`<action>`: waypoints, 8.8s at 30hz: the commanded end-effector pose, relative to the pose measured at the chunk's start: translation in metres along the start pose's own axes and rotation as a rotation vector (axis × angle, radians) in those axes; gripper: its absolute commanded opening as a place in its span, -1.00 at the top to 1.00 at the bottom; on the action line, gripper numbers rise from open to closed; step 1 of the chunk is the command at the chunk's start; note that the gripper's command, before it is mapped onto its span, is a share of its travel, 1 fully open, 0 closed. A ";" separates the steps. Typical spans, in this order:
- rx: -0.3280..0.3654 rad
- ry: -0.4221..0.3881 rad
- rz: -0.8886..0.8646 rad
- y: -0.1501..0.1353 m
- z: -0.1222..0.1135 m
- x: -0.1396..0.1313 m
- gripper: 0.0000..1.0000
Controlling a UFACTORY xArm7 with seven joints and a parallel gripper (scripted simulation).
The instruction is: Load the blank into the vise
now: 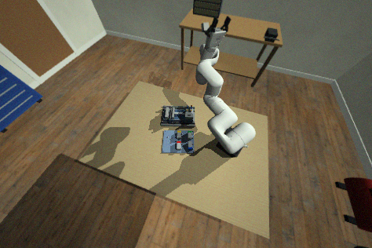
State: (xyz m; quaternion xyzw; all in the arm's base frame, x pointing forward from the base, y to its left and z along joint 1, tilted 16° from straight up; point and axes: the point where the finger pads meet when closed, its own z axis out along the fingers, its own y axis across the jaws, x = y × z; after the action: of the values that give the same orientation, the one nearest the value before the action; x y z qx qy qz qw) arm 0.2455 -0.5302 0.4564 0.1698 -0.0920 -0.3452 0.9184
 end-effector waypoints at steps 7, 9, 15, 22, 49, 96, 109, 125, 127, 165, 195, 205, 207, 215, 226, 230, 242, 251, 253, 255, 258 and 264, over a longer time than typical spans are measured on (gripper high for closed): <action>-0.001 -0.003 0.000 0.001 0.002 -0.001 -1.00; -0.001 -0.003 0.000 0.001 0.002 -0.001 -1.00; -0.001 -0.003 0.000 0.001 0.002 -0.001 -1.00; -0.001 -0.003 0.000 0.001 0.002 -0.001 0.21; -0.001 -0.003 0.000 0.001 0.002 -0.001 0.21; -0.001 -0.003 0.000 0.001 0.002 -0.001 -1.00; 0.154 -0.045 -0.009 0.014 -0.016 -0.014 -1.00; 0.345 -0.109 -0.019 0.031 -0.039 -0.030 -1.00; 0.389 -0.121 -0.022 0.035 -0.045 -0.034 -1.00; 0.866 -0.252 -0.048 0.076 -0.100 -0.074 -1.00; 1.256 -0.356 -0.070 0.110 -0.145 -0.106 -1.00; 1.318 -0.372 -0.073 0.116 -0.152 -0.111 -1.00; 1.362 -0.384 -0.076 0.119 -0.157 -0.115 -1.00; 1.517 -0.427 -0.085 0.133 -0.175 -0.128 -1.00; 1.625 -0.449 -0.085 0.142 -0.187 -0.137 -1.00; 1.713 -0.474 -0.091 0.149 -0.197 -0.145 -1.00; 1.819 -0.503 -0.097 0.158 -0.210 -0.153 -1.00; 1.952 -0.539 -0.106 0.169 -0.225 -0.165 -1.00; 1.952 -0.539 -0.106 0.169 -0.225 -0.165 -1.00; 1.952 -0.539 -0.106 0.169 -0.225 -0.165 -1.00; 2.014 -0.557 -0.111 0.175 -0.232 -0.170 -1.00; 2.146 -0.593 -0.120 0.186 -0.247 -0.181 -1.00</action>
State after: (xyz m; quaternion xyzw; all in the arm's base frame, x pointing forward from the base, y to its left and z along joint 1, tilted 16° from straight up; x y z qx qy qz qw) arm 0.2925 -0.2284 0.2936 0.7811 -0.5416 -0.1733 0.2581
